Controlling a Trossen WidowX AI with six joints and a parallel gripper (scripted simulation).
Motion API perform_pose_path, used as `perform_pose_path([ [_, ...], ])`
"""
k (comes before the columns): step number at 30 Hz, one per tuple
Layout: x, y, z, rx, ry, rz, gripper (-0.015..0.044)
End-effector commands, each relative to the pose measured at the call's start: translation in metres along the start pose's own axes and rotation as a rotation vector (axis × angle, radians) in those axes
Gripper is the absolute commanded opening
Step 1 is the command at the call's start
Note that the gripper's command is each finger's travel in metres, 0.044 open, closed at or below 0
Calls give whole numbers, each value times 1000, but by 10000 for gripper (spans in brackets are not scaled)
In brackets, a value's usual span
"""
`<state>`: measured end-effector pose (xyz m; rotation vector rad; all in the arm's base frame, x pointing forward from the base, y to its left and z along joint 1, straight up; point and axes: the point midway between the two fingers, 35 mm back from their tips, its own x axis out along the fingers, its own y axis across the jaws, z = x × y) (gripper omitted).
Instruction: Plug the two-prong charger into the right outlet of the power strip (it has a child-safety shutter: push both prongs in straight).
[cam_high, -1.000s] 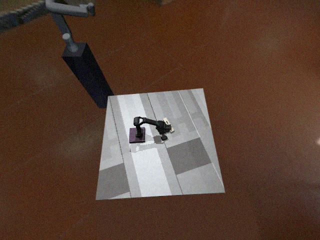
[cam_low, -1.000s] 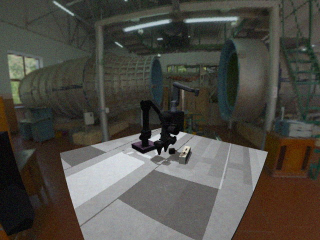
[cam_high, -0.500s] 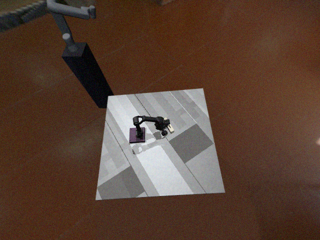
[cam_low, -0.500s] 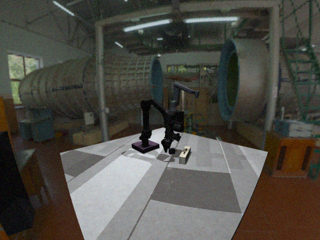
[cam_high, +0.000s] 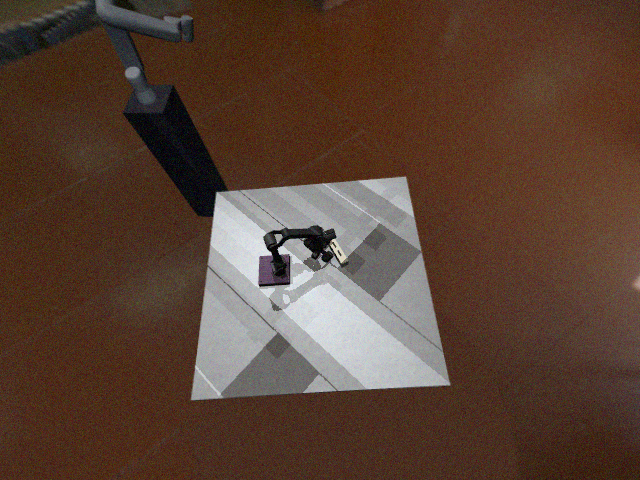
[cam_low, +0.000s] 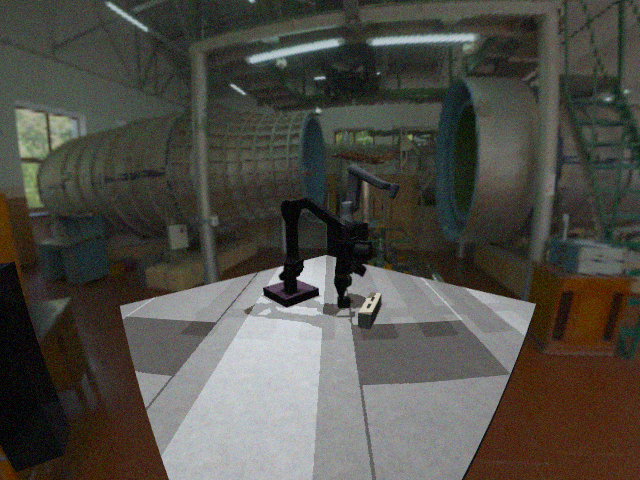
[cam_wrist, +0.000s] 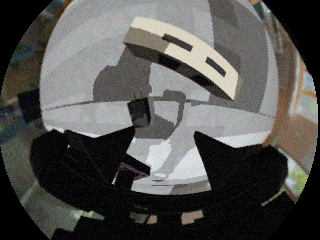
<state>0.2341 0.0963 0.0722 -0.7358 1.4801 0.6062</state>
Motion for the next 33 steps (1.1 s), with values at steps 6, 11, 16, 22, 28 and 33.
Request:
perform_pose_path([
  [6, -3, 32, 6, -138, -6, 34, 440],
  [11, -5, 45, 8, -189, -8, 44, 440],
  [16, -2, 45, 8, -189, -8, 44, 440],
  [22, 9, 45, 9, -189, -8, 44, 440],
  [28, 14, 46, 9, -189, -8, 44, 440],
  [33, 22, 46, 11, -189, -8, 44, 440],
])
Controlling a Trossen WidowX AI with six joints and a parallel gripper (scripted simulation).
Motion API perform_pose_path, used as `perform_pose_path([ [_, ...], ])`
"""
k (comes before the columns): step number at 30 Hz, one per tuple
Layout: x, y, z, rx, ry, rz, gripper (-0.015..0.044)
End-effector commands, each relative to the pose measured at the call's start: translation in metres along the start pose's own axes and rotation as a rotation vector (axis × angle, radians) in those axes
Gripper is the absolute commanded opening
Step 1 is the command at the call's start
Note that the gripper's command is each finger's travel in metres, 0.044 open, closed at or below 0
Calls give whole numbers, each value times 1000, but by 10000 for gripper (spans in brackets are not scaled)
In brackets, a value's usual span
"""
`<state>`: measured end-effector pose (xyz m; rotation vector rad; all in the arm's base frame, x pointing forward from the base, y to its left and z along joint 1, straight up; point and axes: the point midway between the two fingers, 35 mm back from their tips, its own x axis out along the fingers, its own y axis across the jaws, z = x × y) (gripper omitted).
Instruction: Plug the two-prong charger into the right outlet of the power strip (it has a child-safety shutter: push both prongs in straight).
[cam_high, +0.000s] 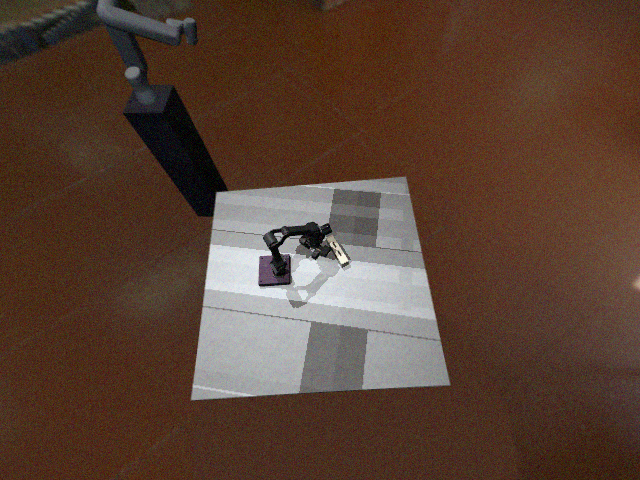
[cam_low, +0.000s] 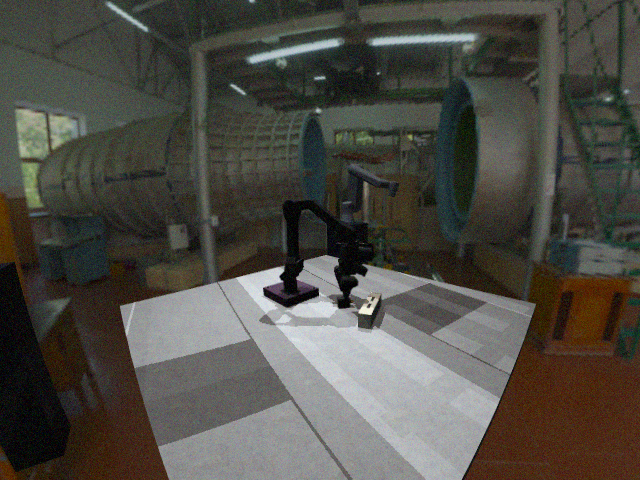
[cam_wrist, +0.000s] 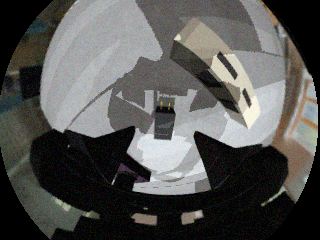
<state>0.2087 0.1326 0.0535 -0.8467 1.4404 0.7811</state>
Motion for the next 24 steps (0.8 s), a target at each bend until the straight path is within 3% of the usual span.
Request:
perform_pose_path([
  [1, 8, 2, -1, -5, 5, 8, 440],
  [24, 43, 2, 1, -5, 5, 8, 440],
])
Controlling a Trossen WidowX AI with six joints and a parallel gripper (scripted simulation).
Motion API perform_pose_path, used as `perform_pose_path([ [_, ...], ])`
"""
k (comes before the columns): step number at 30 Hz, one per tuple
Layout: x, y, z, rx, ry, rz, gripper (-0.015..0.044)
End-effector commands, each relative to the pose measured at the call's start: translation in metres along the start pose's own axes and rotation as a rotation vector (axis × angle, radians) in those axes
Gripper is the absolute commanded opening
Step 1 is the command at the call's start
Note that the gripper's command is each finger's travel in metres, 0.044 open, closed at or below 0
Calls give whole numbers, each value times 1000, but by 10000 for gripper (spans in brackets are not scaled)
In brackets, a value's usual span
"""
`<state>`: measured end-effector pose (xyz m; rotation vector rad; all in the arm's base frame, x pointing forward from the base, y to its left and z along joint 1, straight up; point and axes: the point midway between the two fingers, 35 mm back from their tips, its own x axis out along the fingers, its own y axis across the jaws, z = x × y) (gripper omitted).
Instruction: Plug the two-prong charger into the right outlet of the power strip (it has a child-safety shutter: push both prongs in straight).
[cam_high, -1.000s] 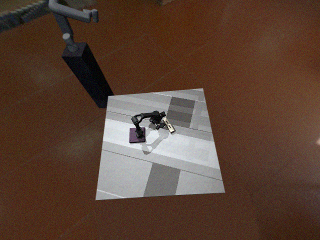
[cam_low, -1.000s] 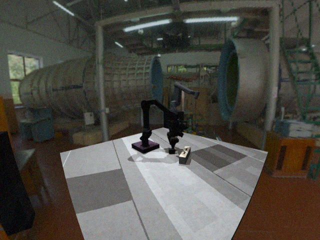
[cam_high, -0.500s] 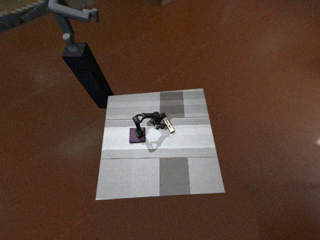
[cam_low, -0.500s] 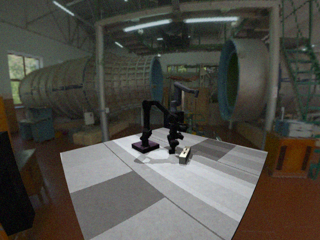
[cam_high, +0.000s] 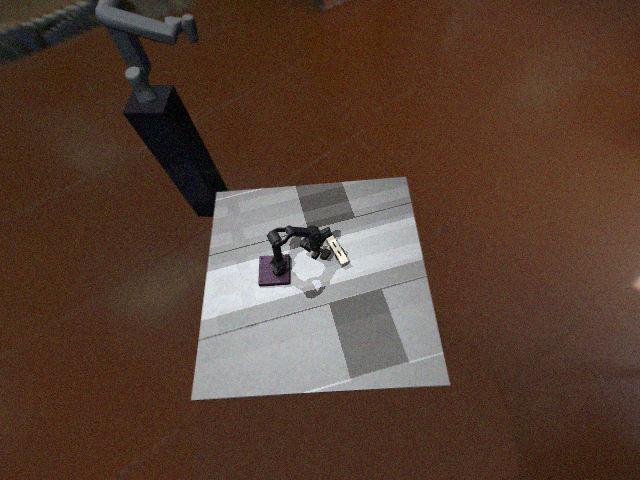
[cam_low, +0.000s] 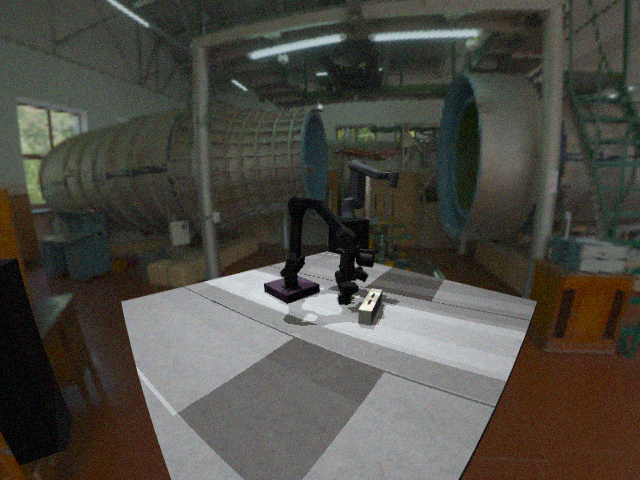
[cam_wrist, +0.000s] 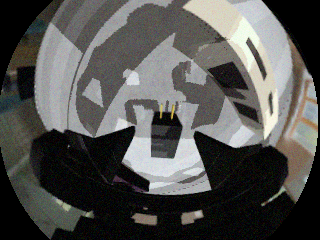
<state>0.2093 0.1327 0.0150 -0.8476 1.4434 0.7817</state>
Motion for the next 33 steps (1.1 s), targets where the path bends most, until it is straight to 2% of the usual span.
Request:
perform_pose_path([
  [1, 5, 2, -1, -5, 2, 7, 440],
  [2, 5, 2, -1, -5, 2, 7, 440],
  [14, 2, 0, 0, 0, 1, 1, 125],
  [20, 2, 0, 0, 0, 1, 1, 85],
  [23, -3, 0, 0, 0, 1, 1, 6],
  [33, -50, 0, -8, -4, 2, 6, 0],
])
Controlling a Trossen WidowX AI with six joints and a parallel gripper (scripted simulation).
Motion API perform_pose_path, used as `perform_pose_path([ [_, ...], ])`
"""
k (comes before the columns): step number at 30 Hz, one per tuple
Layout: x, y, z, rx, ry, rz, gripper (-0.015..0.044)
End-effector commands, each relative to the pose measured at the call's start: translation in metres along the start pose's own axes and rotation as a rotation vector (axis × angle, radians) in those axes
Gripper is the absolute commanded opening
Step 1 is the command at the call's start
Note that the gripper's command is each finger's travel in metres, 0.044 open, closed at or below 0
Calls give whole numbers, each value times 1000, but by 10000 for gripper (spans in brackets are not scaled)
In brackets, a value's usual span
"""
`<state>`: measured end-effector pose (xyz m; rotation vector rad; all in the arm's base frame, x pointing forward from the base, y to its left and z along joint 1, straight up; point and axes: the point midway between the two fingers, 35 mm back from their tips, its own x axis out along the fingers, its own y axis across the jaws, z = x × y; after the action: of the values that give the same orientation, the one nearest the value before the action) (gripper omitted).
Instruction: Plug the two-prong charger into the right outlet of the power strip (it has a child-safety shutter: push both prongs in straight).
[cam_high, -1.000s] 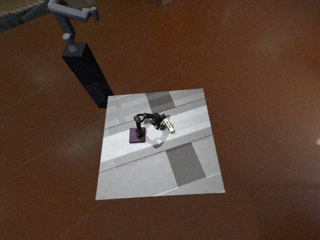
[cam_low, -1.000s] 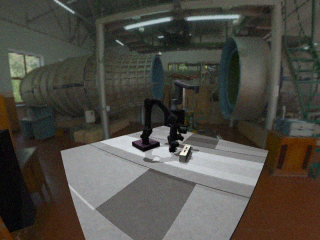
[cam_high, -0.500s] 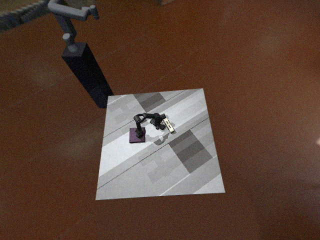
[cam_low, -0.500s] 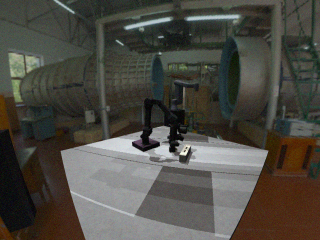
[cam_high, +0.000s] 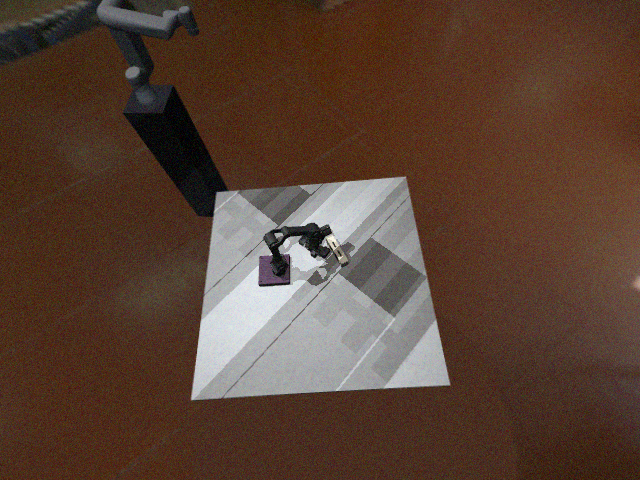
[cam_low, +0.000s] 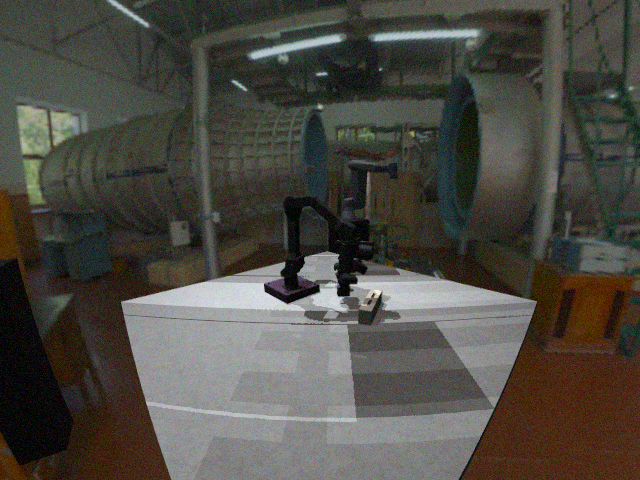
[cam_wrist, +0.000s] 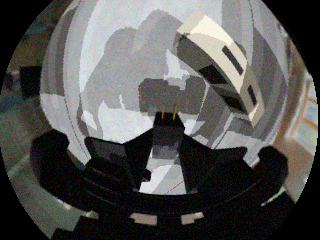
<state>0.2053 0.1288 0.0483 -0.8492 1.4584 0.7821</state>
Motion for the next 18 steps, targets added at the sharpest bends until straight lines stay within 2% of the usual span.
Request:
perform_pose_path([
  [1, -19, 0, -2, -5, -11, 0, 0],
  [18, -6, -22, -9, 145, -10, 8, 0],
])
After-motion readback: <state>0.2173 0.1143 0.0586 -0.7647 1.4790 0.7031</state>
